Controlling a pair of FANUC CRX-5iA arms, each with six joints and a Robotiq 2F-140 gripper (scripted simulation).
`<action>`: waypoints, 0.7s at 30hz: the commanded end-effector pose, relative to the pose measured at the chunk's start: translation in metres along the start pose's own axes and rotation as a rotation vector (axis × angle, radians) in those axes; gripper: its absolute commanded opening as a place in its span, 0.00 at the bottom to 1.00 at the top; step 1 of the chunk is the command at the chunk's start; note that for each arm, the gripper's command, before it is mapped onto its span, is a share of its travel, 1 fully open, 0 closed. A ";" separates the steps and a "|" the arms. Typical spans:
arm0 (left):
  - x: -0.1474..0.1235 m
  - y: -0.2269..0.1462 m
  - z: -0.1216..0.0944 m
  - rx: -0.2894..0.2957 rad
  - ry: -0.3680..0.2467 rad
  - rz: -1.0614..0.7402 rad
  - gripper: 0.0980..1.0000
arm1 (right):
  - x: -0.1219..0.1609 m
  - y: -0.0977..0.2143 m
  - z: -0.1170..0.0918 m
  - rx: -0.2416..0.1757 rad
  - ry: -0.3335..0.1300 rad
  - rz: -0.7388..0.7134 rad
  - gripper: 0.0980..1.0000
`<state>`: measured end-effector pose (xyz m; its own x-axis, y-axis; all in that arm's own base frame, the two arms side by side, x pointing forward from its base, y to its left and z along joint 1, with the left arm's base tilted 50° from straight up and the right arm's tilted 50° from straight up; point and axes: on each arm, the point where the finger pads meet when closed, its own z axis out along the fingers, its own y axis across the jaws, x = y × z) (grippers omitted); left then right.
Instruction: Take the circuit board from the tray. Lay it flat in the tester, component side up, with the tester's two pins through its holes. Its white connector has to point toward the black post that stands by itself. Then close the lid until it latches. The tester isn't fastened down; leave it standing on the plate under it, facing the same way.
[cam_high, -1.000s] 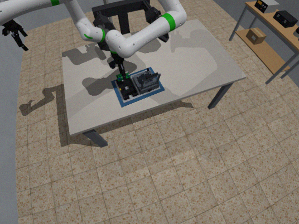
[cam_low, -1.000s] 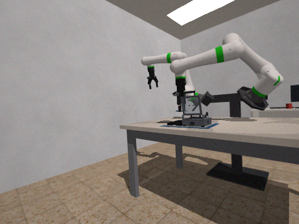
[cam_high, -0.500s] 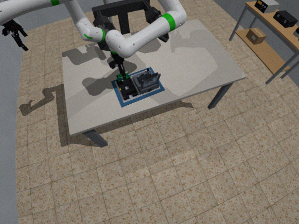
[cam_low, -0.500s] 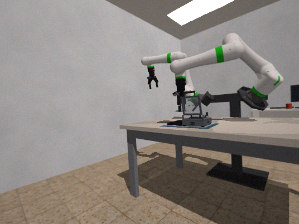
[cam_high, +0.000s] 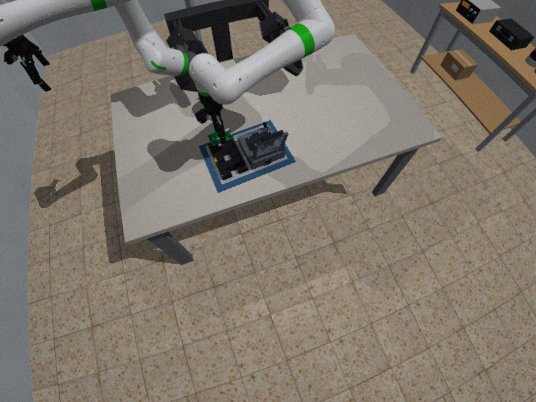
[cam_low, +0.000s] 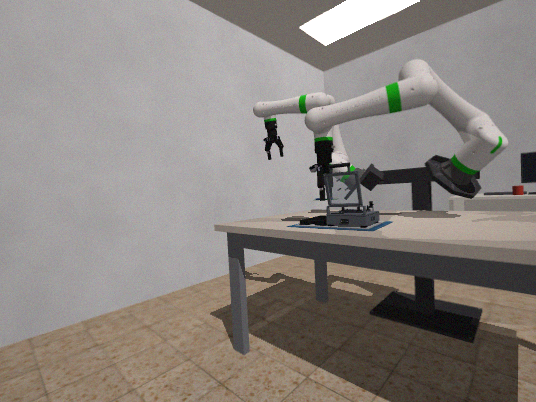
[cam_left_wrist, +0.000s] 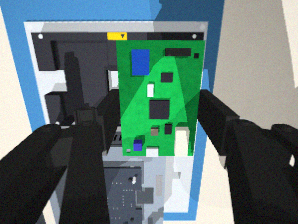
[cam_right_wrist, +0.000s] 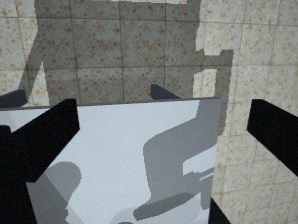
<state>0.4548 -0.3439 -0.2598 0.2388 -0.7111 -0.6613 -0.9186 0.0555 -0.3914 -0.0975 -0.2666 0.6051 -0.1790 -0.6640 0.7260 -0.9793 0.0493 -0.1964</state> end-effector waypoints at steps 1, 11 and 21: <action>0.000 0.000 -0.001 0.000 0.002 0.000 0.46 | 0.000 0.000 -0.001 -0.001 0.003 0.000 1.00; -0.004 -0.002 -0.002 0.000 0.002 0.000 0.46 | 0.000 0.000 -0.001 -0.001 0.003 0.000 1.00; -0.017 -0.006 -0.002 0.000 0.002 0.000 0.46 | 0.000 0.000 -0.001 -0.001 0.003 0.000 1.00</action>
<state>0.4556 -0.3341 -0.2470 0.2387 -0.7108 -0.6616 -0.9187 0.0555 -0.3911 -0.0975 -0.2666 0.6051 -0.1790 -0.6640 0.7260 -0.9793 0.0493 -0.1964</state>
